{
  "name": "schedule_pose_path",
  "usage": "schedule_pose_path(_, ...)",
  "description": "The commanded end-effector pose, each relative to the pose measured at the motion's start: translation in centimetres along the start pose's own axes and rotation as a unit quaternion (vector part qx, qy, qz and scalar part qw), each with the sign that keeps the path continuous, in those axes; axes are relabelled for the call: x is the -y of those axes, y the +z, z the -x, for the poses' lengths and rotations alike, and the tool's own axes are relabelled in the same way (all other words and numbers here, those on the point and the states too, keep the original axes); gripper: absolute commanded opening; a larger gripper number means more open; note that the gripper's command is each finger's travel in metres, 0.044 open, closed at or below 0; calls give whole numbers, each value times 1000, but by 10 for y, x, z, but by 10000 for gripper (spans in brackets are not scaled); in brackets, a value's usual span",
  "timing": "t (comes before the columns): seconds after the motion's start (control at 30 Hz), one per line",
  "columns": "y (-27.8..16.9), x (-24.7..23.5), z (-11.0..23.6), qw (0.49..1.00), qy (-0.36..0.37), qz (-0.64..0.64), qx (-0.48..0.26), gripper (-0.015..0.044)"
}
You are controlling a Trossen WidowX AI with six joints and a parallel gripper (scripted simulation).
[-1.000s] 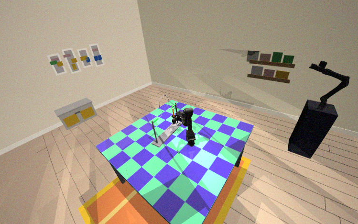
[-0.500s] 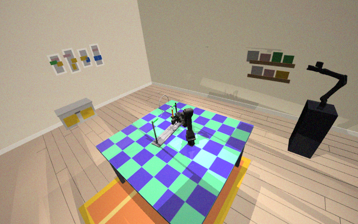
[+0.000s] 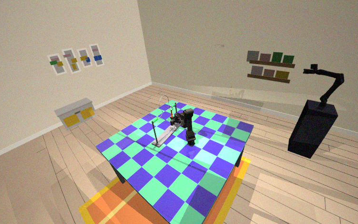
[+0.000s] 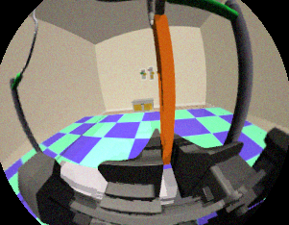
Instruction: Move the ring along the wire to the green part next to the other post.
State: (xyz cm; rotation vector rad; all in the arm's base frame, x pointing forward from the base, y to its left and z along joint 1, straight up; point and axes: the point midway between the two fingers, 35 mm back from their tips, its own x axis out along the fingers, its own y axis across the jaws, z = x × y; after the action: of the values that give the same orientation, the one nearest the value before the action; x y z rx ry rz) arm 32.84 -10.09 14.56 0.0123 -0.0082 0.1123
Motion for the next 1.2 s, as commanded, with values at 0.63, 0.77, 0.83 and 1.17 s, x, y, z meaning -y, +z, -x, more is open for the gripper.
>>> schedule_pose_path(0.63, 6, -52, 1, 993, -1, -115, 2, -150)
schedule_pose_path(0.77, 9, -65, 1, 988, -1, -152, 2, -150)
schedule_pose_path(0.83, 11, -71, 1, 986, -1, -169, 2, -150)
schedule_pose_path(1.17, 27, -104, 1, 962, 0, -273, -3, -150)
